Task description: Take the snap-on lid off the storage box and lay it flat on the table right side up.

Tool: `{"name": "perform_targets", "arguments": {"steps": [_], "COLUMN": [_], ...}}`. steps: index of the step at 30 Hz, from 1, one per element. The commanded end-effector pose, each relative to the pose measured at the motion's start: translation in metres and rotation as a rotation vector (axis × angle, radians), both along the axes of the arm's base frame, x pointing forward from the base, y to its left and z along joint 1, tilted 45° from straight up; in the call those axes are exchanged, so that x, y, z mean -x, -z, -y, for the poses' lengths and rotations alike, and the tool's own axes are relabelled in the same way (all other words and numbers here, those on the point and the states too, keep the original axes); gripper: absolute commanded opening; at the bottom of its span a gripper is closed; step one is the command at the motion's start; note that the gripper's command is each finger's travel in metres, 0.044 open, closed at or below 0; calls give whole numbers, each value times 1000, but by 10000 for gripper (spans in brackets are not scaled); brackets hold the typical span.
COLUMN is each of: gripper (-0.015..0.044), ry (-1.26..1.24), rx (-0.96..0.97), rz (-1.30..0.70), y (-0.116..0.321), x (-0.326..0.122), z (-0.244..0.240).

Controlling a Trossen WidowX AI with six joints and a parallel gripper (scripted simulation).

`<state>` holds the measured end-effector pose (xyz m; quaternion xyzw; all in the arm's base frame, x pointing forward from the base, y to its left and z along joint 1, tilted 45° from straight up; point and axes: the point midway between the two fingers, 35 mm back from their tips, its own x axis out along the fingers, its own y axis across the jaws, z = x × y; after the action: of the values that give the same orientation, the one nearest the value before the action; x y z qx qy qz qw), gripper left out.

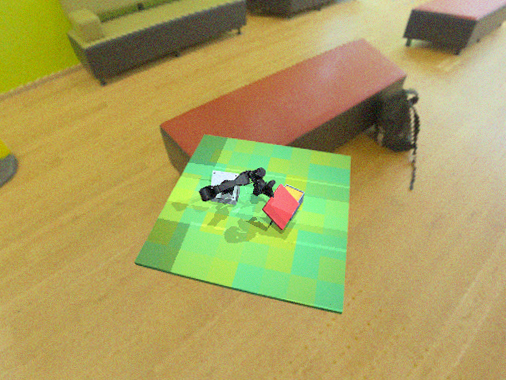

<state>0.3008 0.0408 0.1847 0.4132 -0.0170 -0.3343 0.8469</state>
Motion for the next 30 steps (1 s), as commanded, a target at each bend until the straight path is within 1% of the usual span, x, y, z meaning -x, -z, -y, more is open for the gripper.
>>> {"name": "perform_targets", "arguments": {"steps": [1, 30], "gripper": [0, 0], "ry": [-8, -8], "rx": [-2, 1], "rz": [-3, -5], "y": [-4, -40], "x": [4, 27], "z": [5, 44]}}
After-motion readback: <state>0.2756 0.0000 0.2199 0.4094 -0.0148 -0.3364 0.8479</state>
